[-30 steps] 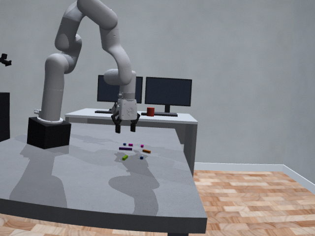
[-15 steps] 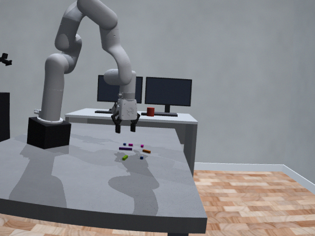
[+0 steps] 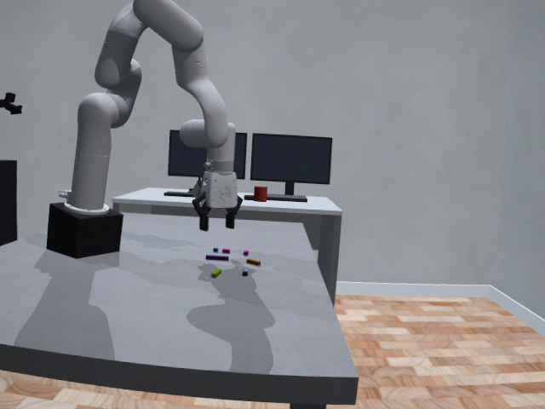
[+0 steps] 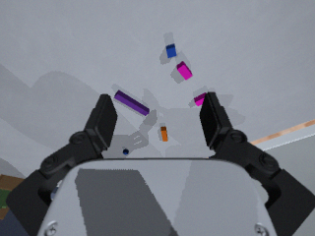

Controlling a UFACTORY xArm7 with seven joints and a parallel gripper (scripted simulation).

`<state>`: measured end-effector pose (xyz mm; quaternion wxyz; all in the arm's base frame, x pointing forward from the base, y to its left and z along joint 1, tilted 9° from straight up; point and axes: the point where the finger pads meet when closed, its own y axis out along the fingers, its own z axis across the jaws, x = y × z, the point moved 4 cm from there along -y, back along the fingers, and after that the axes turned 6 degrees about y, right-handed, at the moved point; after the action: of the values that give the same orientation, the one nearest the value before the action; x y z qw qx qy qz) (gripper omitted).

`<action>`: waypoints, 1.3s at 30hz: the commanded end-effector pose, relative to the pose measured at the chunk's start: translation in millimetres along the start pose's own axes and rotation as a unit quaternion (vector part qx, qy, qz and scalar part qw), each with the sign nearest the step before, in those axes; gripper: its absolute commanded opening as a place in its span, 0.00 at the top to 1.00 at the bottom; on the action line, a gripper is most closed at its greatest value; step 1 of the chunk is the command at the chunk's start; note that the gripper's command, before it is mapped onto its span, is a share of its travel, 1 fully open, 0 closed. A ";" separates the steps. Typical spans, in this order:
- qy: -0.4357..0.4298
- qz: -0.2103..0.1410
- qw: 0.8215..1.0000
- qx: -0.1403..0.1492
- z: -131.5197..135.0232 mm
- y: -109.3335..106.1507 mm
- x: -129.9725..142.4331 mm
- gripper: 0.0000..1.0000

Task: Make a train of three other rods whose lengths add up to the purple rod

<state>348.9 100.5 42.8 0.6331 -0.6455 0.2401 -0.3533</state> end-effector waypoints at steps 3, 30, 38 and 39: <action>0.000 -0.001 1.000 0.001 1.1 -0.8 0.4 0.00; 0.000 -0.001 1.000 0.001 1.1 -0.8 0.4 0.00; 0.027 -0.001 1.000 0.001 1.2 -0.7 1.3 0.00; 0.038 0.000 0.999 0.001 1.2 -0.7 1.7 0.00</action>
<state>349.2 100.2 42.8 0.6300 -0.6409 0.2486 -0.3615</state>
